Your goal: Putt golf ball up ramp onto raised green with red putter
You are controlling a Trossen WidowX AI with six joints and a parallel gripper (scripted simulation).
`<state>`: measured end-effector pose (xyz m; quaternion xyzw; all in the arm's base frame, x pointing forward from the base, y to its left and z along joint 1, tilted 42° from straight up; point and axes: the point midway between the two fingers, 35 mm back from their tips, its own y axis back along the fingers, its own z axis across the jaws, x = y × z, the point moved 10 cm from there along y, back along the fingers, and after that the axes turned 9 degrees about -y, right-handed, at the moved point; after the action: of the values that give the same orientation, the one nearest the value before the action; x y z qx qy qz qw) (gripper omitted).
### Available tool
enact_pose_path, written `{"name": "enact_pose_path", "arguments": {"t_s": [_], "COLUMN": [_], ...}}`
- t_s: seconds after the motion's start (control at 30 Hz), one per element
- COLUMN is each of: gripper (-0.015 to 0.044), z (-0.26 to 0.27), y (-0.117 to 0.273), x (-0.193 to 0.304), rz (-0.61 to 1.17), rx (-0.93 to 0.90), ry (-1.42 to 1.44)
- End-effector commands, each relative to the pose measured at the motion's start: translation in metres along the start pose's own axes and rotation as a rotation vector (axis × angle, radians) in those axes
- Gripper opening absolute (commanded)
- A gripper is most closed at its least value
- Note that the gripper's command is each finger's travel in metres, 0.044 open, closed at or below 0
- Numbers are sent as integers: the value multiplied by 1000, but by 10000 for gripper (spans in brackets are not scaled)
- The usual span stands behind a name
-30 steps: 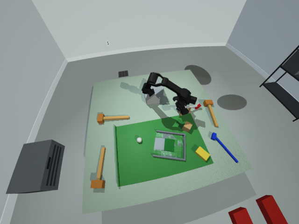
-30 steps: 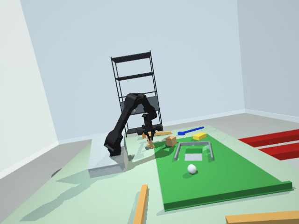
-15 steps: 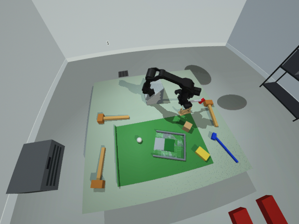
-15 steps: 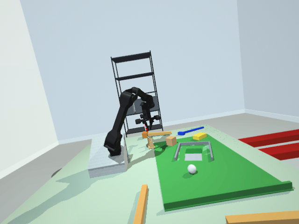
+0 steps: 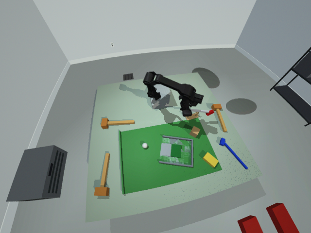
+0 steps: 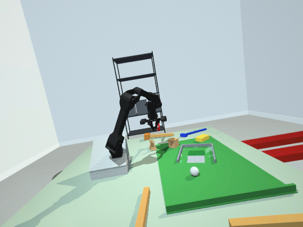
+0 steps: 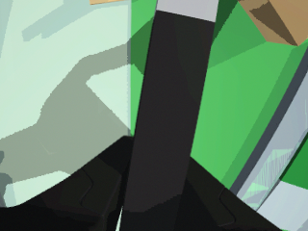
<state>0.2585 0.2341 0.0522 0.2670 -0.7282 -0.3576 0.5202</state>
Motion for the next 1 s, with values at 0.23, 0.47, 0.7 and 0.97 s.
{"name": "enact_pose_path", "arguments": {"t_s": [0.23,0.47,0.7,0.97], "gripper": [0,0,0,0], "z": [-39,-56,-66,-71], "y": [10,13,14,12], "x": [63,103,144,190], "rz": [-17,-22,-23,-18], "rx": [0,1,4,12], "ry": [-335,-540,-746,-984]}}
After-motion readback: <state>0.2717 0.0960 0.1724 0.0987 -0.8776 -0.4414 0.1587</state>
